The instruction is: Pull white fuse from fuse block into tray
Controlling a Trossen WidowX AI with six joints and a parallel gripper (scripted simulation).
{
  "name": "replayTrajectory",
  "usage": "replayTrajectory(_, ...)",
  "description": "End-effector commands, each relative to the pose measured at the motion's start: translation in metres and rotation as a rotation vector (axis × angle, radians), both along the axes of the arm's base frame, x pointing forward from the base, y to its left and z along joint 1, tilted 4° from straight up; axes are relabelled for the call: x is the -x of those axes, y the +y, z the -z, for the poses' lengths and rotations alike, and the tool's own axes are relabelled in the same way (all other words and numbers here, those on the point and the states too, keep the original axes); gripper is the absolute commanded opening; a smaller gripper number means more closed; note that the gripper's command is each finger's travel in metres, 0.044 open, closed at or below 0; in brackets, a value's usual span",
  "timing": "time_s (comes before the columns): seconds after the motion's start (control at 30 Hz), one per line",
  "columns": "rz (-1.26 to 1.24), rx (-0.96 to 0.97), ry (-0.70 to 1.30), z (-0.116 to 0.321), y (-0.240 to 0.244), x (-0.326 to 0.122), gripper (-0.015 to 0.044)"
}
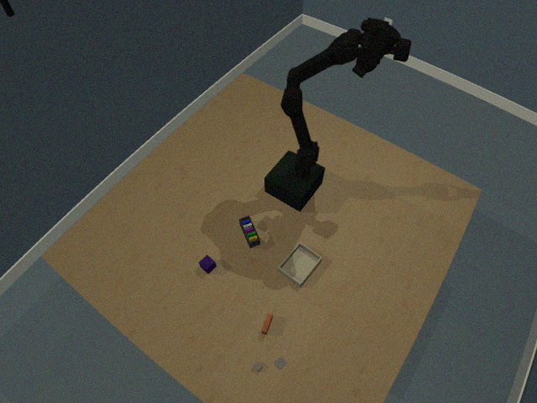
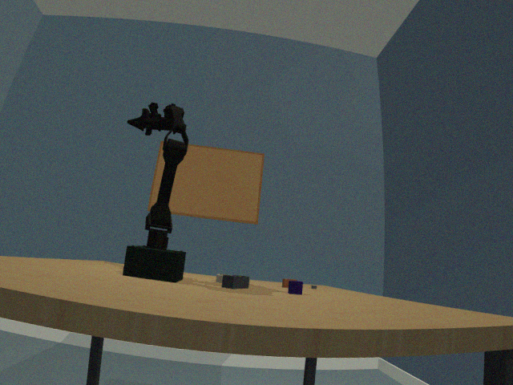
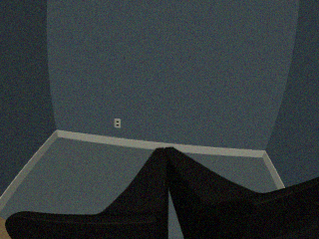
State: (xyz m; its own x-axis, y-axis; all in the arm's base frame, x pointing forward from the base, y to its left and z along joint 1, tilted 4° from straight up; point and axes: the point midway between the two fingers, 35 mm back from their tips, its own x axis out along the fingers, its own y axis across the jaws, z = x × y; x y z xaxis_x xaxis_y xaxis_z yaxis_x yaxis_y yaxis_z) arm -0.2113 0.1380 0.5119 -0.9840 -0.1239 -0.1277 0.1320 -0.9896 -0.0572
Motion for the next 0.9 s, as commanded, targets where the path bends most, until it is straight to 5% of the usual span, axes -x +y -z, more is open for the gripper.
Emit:
replayTrajectory(0.0, 0.006, -0.001, -0.004, 0.001, 0.001, 0.0, 0.0026)
replayTrajectory(0.07, 0.053, -0.01, -0.034, 0.01, 0.01, 0.0, 0.0068)
replayTrajectory(0.37, 0.543, 0.229, -0.164, 0.073, 0.13, -0.061, 0.0068)
replayTrajectory(0.87, 1.338, 0.657, -0.265, 0.194, 0.217, -0.271, 0.0068)
